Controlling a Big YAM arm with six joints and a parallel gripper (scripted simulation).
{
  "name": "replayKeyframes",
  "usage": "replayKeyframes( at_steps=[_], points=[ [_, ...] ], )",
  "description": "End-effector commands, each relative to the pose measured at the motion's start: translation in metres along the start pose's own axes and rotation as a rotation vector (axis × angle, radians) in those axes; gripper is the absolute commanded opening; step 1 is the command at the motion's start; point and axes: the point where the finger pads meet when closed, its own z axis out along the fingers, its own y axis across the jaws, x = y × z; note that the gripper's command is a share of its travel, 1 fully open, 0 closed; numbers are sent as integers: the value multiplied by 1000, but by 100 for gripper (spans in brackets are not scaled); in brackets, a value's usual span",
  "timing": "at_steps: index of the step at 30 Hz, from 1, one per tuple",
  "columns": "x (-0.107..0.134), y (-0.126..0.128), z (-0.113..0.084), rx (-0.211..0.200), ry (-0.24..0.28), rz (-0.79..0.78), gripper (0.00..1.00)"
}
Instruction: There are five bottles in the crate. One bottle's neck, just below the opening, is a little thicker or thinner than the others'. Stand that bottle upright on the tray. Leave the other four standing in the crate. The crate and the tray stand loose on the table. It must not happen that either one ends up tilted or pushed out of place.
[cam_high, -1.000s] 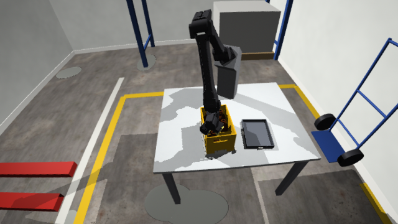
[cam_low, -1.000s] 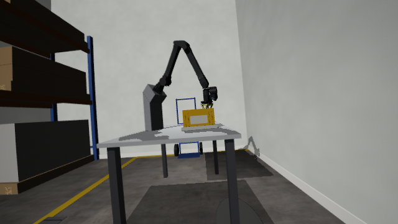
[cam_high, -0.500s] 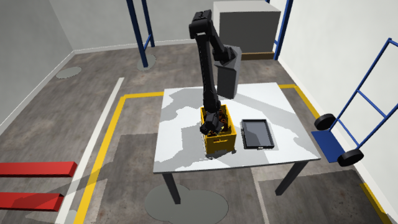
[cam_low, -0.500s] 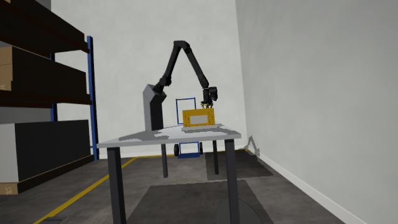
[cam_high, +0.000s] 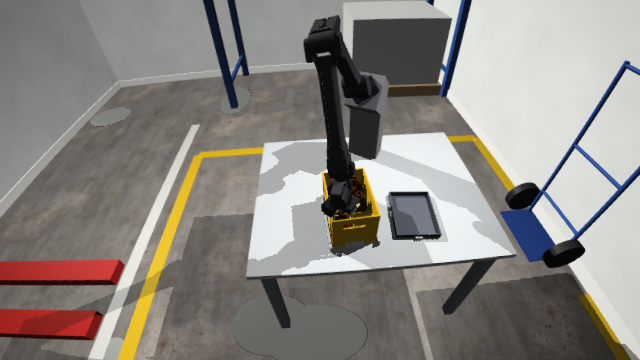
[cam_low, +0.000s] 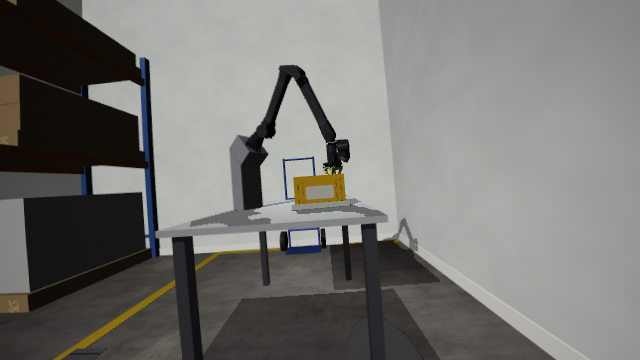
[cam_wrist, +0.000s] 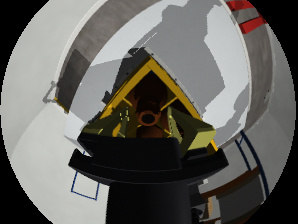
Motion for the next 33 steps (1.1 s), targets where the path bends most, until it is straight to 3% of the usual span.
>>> replayKeyframes(
  at_steps=[1,14,15,33],
  points=[
    [-12,-2,4,1,-16,3,61],
    [-12,-2,4,1,-16,3,61],
    [-12,-2,4,1,-16,3,0],
    [-11,-2,4,2,-16,3,0]
  ],
)
